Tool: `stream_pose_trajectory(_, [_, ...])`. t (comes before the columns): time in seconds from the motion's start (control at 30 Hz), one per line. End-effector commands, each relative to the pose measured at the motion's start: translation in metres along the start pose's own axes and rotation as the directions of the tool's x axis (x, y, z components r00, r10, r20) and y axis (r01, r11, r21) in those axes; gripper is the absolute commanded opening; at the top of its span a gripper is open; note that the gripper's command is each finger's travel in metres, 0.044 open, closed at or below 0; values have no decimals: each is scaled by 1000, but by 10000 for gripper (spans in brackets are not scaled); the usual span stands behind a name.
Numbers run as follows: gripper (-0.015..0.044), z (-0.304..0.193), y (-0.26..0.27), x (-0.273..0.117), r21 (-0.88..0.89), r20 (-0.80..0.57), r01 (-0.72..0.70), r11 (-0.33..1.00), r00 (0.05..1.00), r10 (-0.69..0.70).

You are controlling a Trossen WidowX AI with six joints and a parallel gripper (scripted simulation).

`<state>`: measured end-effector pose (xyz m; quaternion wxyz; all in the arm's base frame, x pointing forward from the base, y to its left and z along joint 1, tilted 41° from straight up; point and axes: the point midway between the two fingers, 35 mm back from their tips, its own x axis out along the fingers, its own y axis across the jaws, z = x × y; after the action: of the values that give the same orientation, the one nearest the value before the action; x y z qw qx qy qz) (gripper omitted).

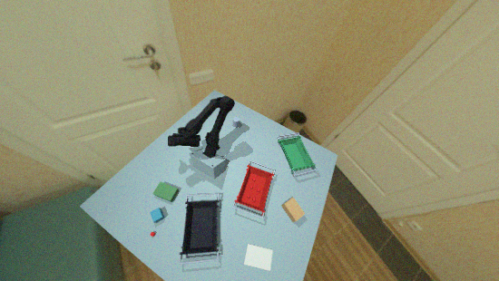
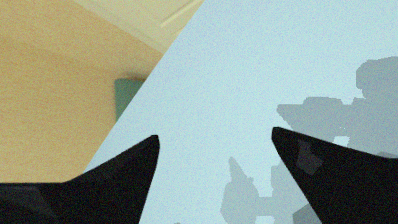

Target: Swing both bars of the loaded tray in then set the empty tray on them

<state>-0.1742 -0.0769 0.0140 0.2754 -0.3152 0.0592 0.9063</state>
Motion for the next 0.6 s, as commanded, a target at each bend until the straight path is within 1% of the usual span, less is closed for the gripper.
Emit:
stream_pose_trajectory(0.0, [374,0,0,0,0,0,0,1000,1000,0])
stream_pose_trajectory(0.23, [190,2,3,-4,0,-1,0,1000,1000,0])
stream_pose_trajectory(0.37, [85,13,20,-25,0,-3,-1,1000,1000,1])
stream_pose_trajectory(0.5, [82,31,38,-59,0,-3,0,1000,1000,0])
stream_pose_trajectory(0.53, [82,21,28,-41,-17,-5,3,1000,1000,-3])
stream_pose_trajectory(0.57, [82,17,29,-42,-51,-23,3,999,1000,-4])
